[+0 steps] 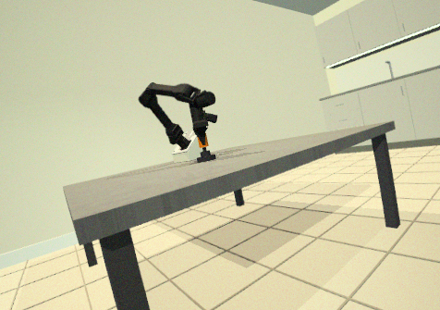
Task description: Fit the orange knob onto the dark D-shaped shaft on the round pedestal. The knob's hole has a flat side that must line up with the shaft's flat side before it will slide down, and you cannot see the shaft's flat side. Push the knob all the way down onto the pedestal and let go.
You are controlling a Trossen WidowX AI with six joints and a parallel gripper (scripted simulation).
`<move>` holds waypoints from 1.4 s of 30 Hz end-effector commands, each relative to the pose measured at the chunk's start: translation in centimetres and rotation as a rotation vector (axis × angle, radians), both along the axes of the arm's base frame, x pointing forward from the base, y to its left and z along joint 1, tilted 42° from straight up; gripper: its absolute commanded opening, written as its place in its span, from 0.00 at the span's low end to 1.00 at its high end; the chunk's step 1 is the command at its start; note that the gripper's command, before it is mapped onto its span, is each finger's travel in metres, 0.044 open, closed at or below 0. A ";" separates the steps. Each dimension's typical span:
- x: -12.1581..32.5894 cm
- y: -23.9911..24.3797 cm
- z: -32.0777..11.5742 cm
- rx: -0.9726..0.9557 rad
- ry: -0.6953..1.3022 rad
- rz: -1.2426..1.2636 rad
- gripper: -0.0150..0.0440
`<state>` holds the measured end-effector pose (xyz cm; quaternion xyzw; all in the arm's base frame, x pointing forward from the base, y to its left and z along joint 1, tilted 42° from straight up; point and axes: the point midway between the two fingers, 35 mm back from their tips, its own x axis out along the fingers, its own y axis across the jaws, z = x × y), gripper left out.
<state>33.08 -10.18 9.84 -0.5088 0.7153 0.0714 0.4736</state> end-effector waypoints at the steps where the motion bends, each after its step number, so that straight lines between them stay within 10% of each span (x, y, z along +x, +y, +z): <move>1: 0.2 0.0 0.3 -0.002 -0.008 -0.001 0.25; 42: 0.1 -0.1 0.1 -0.002 -0.008 -0.001 0.25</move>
